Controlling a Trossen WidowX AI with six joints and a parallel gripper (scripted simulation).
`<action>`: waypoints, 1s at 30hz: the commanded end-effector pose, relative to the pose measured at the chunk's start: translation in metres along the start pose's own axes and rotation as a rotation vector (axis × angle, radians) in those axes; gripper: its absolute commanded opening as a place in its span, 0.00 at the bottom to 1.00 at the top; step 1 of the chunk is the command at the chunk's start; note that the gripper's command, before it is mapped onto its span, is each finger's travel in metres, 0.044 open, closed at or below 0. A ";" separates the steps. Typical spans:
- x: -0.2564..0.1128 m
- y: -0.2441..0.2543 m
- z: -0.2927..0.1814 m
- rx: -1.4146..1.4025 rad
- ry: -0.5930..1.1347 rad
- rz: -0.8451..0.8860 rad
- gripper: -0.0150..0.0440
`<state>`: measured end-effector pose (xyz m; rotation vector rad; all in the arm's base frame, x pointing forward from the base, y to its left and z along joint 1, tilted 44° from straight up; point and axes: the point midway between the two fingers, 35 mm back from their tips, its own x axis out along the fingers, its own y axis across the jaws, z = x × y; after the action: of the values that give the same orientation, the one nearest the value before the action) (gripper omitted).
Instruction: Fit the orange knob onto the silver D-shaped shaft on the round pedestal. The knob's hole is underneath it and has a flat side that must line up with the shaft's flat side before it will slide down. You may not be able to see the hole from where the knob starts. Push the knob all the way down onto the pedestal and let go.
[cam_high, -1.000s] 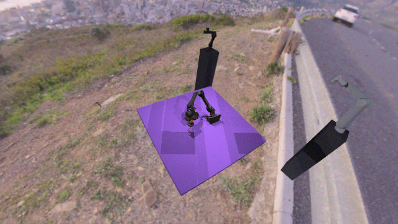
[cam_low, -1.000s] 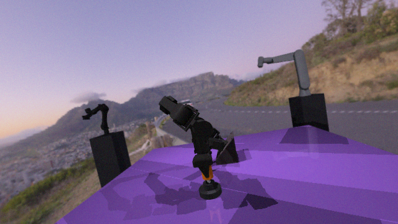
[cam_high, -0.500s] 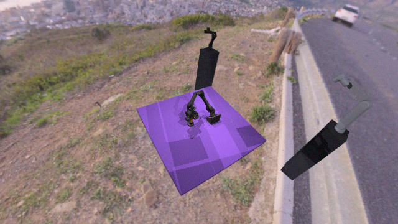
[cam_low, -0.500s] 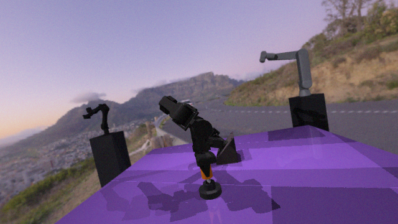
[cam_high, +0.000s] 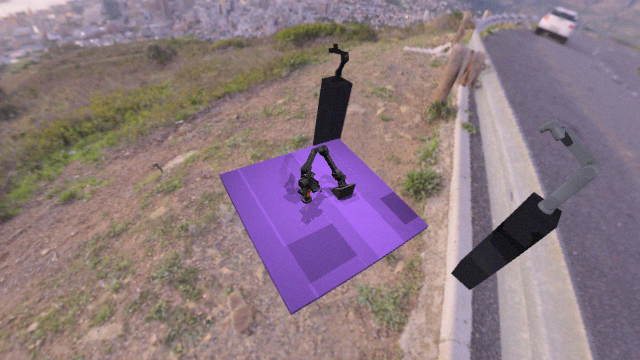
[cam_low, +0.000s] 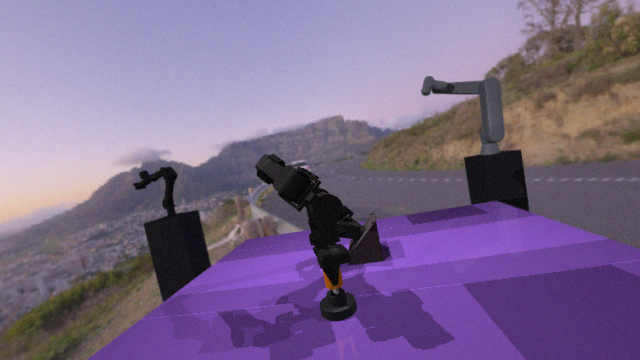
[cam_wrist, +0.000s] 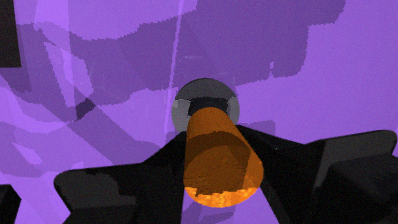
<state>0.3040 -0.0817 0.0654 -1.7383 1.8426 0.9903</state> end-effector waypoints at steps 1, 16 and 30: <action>-0.002 0.001 0.000 -0.002 0.000 -0.004 0.25; -0.001 -0.001 -0.001 -0.002 0.000 -0.004 0.25; 0.001 0.001 0.000 -0.002 0.000 -0.004 0.25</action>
<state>0.3040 -0.0821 0.0651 -1.7399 1.8393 0.9881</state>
